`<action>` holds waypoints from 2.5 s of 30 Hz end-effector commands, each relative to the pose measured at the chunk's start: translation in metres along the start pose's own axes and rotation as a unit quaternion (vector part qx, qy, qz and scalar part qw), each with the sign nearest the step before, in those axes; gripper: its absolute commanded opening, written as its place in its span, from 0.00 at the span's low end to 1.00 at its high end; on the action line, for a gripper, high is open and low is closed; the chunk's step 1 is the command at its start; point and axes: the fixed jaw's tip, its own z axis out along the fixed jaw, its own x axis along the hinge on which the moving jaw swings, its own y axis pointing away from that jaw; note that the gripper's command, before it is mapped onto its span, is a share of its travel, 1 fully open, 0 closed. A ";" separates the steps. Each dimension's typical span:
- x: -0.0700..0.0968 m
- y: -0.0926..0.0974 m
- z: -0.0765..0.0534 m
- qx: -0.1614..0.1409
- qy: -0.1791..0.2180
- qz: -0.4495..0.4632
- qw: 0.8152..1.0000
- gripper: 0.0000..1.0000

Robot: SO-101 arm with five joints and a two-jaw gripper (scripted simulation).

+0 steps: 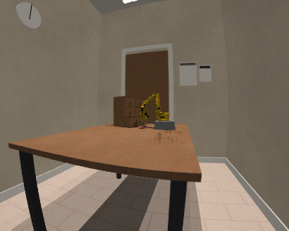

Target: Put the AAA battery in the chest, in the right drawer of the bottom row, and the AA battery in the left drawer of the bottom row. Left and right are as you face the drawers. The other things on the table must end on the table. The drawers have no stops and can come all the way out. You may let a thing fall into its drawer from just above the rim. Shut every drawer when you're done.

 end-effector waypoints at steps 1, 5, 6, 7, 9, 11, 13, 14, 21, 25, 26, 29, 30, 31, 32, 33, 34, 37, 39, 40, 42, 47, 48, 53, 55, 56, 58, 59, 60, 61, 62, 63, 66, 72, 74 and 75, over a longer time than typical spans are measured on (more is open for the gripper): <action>-0.003 -0.003 0.004 0.007 -0.002 0.000 1.000 0.21; -0.004 -0.004 0.004 0.007 -0.002 0.001 1.000 0.21; -0.004 -0.004 0.005 0.007 -0.002 0.002 1.000 0.21; -0.004 -0.004 0.005 0.007 -0.002 0.002 1.000 0.21; -0.004 -0.004 0.005 0.007 -0.002 0.002 1.000 0.21; -0.004 -0.004 0.005 0.007 -0.002 0.002 1.000 0.21; -0.004 -0.005 0.006 0.007 -0.002 0.003 1.000 0.21; -0.005 -0.005 0.006 0.007 -0.002 0.003 1.000 0.21; -0.005 -0.005 0.006 0.007 -0.002 0.003 1.000 0.21; -0.005 -0.005 0.006 0.007 -0.002 0.003 1.000 0.21; -0.005 -0.005 0.006 0.007 -0.002 0.003 1.000 0.21; -0.004 -0.004 0.009 0.007 -0.002 0.003 1.000 0.21; -0.004 -0.004 0.013 0.007 -0.002 0.003 1.000 0.21; -0.004 -0.003 0.016 0.007 -0.002 0.002 1.000 0.21; -0.004 -0.003 0.020 0.007 -0.002 0.002 1.000 0.21; -0.004 -0.003 0.020 0.007 -0.002 0.002 1.000 0.21; -0.004 -0.003 0.020 0.007 -0.002 0.002 1.000 0.21; -0.004 -0.003 0.020 0.007 -0.002 0.002 1.000 0.21; -0.004 -0.003 0.020 0.007 -0.002 0.002 1.000 0.21; -0.004 -0.003 0.020 0.007 -0.002 0.002 1.000 0.21; -0.004 -0.003 0.020 0.007 -0.002 0.002 1.000 0.21; -0.003 -0.002 0.026 0.007 -0.002 0.001 1.000 0.21; -0.003 -0.002 0.030 0.007 -0.002 0.001 1.000 0.21; -0.003 -0.002 0.037 0.007 -0.002 0.000 1.000 0.21; -0.003 -0.002 0.037 0.007 -0.002 0.000 1.000 0.21; -0.003 -0.002 0.037 0.007 -0.002 0.000 1.000 0.21; -0.003 -0.002 0.037 0.007 -0.002 0.000 1.000 0.21; -0.003 -0.002 0.037 0.007 -0.002 0.000 1.000 0.21; -0.003 -0.002 0.037 0.007 -0.002 0.000 1.000 0.21; -0.003 -0.002 0.037 0.007 -0.002 0.000 1.000 0.21; -0.003 -0.002 0.037 0.007 -0.002 0.000 1.000 0.21; -0.002 -0.002 0.040 0.007 -0.002 0.000 1.000 0.21; -0.002 -0.002 0.047 0.007 -0.002 -0.001 1.000 0.21; -0.002 -0.002 0.047 0.007 -0.002 -0.001 1.000 0.21; -0.002 -0.002 0.047 0.007 -0.002 -0.001 1.000 0.21; -0.002 -0.002 0.047 0.007 -0.002 -0.001 1.000 0.21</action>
